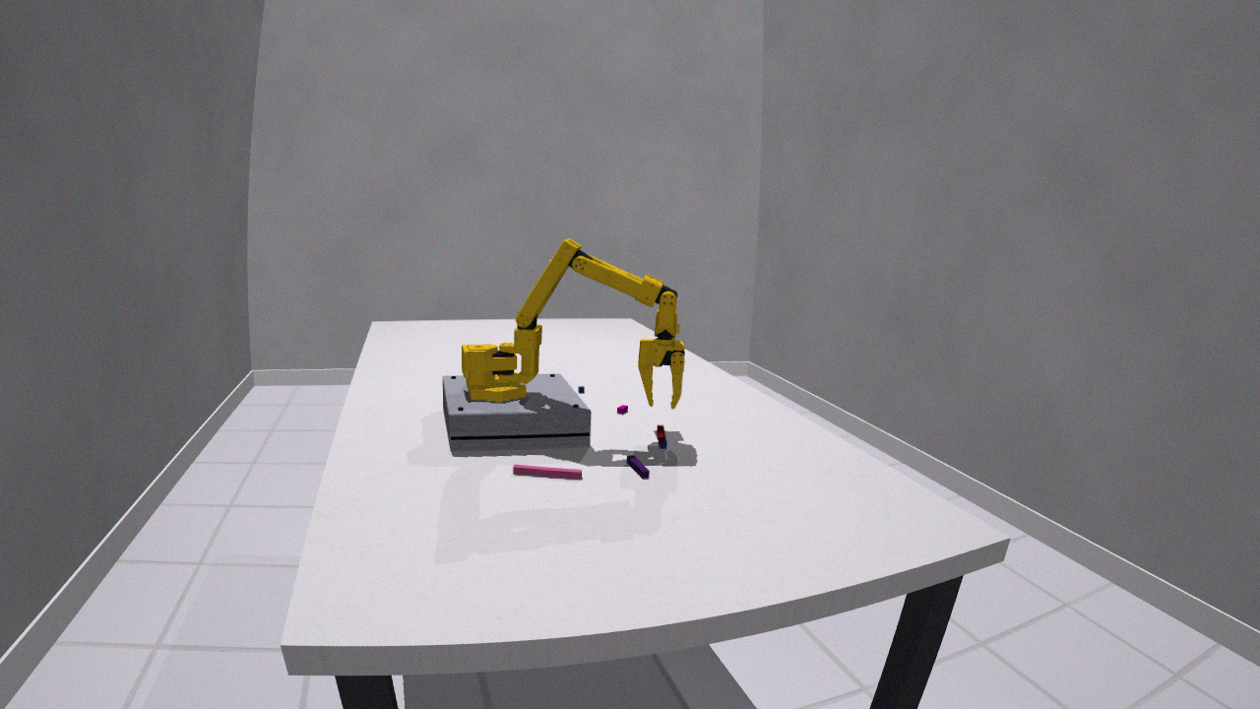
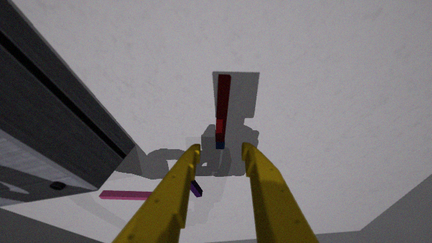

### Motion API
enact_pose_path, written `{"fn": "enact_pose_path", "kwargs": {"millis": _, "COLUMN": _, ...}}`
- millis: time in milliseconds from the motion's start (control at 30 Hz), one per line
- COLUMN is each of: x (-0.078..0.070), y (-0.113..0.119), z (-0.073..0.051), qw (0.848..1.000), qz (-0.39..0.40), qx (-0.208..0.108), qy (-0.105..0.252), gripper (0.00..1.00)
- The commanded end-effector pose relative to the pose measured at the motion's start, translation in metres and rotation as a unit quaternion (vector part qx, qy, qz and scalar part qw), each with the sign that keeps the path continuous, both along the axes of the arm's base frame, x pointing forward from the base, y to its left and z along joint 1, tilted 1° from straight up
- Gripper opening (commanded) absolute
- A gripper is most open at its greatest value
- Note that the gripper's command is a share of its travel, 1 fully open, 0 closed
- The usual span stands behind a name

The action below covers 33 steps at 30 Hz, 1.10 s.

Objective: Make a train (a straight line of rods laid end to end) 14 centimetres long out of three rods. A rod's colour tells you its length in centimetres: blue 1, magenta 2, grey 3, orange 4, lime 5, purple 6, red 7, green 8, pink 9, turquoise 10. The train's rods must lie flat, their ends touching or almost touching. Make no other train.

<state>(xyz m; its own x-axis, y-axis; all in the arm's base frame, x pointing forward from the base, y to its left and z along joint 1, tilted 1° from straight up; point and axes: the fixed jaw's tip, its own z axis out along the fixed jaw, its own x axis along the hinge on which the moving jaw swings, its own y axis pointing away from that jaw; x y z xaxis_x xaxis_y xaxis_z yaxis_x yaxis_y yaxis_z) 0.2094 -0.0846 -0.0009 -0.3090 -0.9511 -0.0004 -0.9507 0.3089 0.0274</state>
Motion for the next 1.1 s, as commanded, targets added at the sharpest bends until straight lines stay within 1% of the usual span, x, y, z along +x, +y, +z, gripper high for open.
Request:
{"fn": "enact_pose_path", "kwargs": {"millis": 0, "x": 0.003, "y": -0.003, "z": 0.006, "qw": 1.000, "qz": -0.001, "qx": -0.004, "qy": -0.012, "gripper": 0.17}}
{"fn": "enact_pose_path", "kwargs": {"millis": 267, "x": 0.002, "y": -0.007, "z": 0.006, "qw": 1.000, "qz": 0.004, "qx": -0.004, "qy": -0.013, "gripper": 0.17}}
{"fn": "enact_pose_path", "kwargs": {"millis": 500, "x": -0.005, "y": -0.027, "z": 0.006, "qw": 0.999, "qz": 0.029, "qx": -0.004, "qy": -0.013, "gripper": 0.18}}
{"fn": "enact_pose_path", "kwargs": {"millis": 633, "x": -0.014, "y": -0.045, "z": 0.005, "qw": 0.999, "qz": 0.052, "qx": -0.004, "qy": -0.013, "gripper": 0.18}}
{"fn": "enact_pose_path", "kwargs": {"millis": 767, "x": -0.025, "y": -0.065, "z": 0.005, "qw": 0.997, "qz": 0.080, "qx": -0.004, "qy": -0.013, "gripper": 0.18}}
{"fn": "enact_pose_path", "kwargs": {"millis": 833, "x": -0.025, "y": -0.065, "z": 0.005, "qw": 0.997, "qz": 0.080, "qx": -0.004, "qy": -0.013, "gripper": 0.18}}
{"fn": "enact_pose_path", "kwargs": {"millis": 1067, "x": -0.049, "y": -0.098, "z": 0.004, "qw": 0.992, "qz": 0.126, "qx": -0.003, "qy": -0.014, "gripper": 0.18}}
